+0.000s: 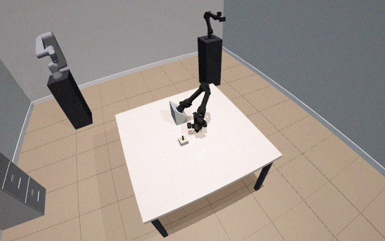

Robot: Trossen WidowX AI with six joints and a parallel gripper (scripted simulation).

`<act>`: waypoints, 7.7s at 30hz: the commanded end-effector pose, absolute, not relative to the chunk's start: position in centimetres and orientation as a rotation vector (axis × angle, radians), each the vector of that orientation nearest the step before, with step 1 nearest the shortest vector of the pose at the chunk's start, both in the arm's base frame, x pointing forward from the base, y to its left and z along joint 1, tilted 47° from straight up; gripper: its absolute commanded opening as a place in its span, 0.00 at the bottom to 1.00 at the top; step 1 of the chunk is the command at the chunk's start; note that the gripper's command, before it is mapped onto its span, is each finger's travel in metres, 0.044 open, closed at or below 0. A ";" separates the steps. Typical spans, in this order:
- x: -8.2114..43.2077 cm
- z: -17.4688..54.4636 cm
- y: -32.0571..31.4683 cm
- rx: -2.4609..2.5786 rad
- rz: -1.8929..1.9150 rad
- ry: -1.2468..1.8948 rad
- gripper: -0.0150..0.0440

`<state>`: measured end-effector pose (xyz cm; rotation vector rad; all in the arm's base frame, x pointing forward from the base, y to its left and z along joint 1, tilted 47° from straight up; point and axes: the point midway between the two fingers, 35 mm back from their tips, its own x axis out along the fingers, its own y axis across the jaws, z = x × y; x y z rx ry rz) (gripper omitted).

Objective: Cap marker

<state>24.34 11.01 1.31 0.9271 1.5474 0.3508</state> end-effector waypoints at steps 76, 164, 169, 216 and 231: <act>29.2 -1.8 -6.4 0.897 0.334 1.532 0.25; 30.8 -10.7 -2.5 0.912 0.357 1.525 0.25; 31.0 -10.9 -2.2 0.912 0.357 1.525 0.25; 31.1 -11.0 -2.2 0.912 0.357 1.525 0.25; 31.1 -11.0 -2.2 0.912 0.357 1.525 0.25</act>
